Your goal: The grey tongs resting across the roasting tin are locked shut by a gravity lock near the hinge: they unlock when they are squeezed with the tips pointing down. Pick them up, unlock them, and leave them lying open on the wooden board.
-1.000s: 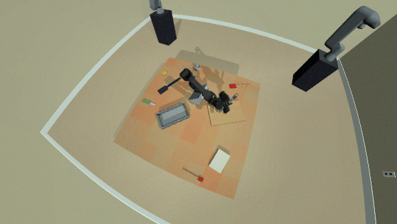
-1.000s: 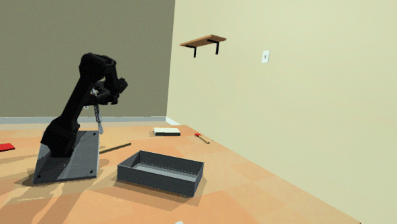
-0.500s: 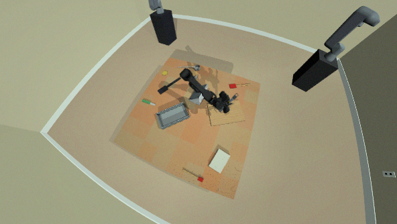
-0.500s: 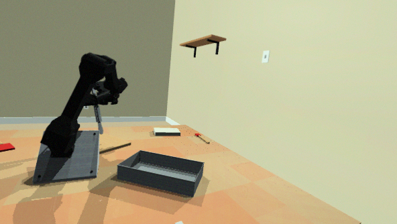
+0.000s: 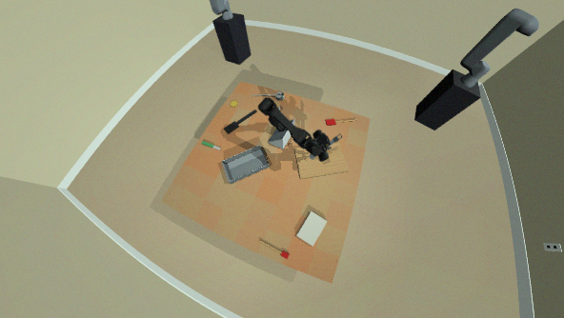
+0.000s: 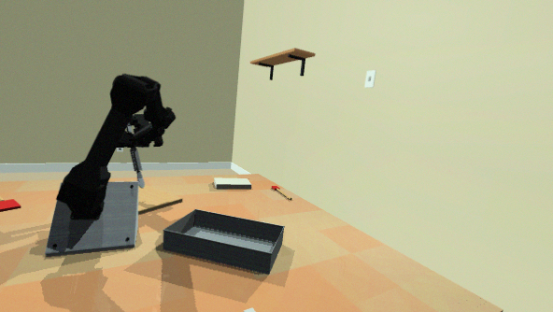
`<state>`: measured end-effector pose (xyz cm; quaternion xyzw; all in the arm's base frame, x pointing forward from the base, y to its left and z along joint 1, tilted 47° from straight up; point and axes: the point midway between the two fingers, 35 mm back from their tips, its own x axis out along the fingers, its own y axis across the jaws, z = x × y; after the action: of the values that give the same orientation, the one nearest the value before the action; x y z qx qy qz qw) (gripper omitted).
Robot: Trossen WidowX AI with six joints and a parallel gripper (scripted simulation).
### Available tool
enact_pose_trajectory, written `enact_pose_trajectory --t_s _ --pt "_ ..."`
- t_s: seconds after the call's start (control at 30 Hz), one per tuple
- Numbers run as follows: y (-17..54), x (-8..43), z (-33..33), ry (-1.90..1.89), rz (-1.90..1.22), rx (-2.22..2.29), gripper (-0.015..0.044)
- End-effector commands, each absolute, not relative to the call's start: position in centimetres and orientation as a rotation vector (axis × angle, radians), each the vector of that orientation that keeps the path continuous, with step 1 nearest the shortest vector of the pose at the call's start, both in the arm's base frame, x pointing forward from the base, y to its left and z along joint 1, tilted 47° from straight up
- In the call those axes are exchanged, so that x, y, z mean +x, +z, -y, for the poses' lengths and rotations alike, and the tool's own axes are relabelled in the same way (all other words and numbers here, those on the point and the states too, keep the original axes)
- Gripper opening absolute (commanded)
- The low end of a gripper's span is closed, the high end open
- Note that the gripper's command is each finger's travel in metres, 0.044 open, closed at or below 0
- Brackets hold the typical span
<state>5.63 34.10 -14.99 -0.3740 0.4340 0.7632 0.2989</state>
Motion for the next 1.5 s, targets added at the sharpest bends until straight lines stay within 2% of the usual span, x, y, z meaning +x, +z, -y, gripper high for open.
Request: enact_pose_trajectory --t_s 0.0,1.47 --pt "-15.5 5.6 -34.5 2.003 -1.191 -1.050 -0.0150" --pt "-19.1 4.1 -33.3 1.609 -1.550 -1.881 -0.0150"
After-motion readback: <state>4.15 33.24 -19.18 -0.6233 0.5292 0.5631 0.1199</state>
